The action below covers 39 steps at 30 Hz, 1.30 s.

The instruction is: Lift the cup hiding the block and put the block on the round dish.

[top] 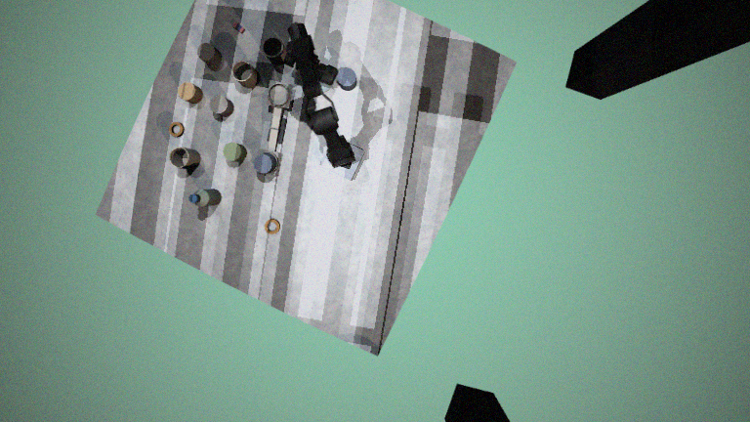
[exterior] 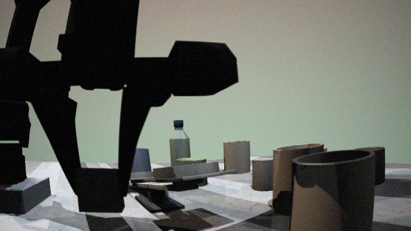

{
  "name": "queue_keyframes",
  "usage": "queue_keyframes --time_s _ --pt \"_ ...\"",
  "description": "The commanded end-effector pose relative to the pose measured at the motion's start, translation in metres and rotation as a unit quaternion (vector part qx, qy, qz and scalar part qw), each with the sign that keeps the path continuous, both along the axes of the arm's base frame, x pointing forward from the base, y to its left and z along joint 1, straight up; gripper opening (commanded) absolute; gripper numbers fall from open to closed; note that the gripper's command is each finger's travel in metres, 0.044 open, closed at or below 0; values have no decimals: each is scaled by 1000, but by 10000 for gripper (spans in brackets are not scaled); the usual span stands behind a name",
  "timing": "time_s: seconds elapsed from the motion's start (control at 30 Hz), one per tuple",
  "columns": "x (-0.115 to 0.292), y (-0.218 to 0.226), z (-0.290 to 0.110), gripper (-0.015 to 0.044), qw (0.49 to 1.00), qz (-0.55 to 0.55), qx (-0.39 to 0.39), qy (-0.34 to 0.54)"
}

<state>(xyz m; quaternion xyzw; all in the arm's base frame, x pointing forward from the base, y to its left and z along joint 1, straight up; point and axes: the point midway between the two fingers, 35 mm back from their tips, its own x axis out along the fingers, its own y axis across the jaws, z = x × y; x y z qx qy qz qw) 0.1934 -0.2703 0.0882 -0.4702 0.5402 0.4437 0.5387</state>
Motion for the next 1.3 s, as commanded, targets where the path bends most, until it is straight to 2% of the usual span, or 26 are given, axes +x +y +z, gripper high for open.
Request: queue_keyframes --time_s 0.0,0.37,1.0,1.27 --pt "-10 -2 -9 0 1000 8 1 2" --pt "-9 -3 -49 0 1000 8 1 2" --pt "-8 -4 -71 0 1000 8 1 2" --pt "-7 -6 -64 210 1000 5 -2 -1"
